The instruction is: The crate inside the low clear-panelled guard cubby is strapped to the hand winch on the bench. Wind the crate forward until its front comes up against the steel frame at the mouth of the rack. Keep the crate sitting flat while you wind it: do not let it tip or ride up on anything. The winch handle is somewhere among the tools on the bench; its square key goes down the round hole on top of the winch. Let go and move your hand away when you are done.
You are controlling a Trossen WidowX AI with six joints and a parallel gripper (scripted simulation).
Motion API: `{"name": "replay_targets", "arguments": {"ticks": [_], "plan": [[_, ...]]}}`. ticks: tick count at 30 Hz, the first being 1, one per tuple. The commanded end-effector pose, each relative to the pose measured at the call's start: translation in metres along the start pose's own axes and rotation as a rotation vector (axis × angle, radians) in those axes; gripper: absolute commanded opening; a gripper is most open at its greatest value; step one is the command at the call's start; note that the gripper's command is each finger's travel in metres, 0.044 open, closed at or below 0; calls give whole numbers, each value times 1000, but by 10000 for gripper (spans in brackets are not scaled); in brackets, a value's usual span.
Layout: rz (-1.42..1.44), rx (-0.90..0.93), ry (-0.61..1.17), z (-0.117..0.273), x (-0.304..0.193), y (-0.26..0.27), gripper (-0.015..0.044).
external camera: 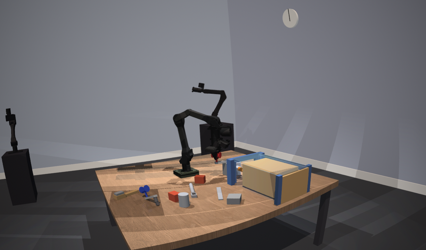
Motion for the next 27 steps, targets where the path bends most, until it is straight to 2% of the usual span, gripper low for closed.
{"name": "replay_targets", "arguments": {"ticks": [1, 27], "plan": [[-8, -22, -9, -1, 7, -10, 0], [-8, -25, -11, 0, 32, -33, 0]]}}
Point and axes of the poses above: the point midway between the two fingers, 35 mm back from their tips, its own z axis back along the fingers, its own y axis across the jaws, x = y × z, the point moved 3 cm from there along z, back along the fingers, and after that the axes turned 11 degrees about z, right-handed, at the moved point
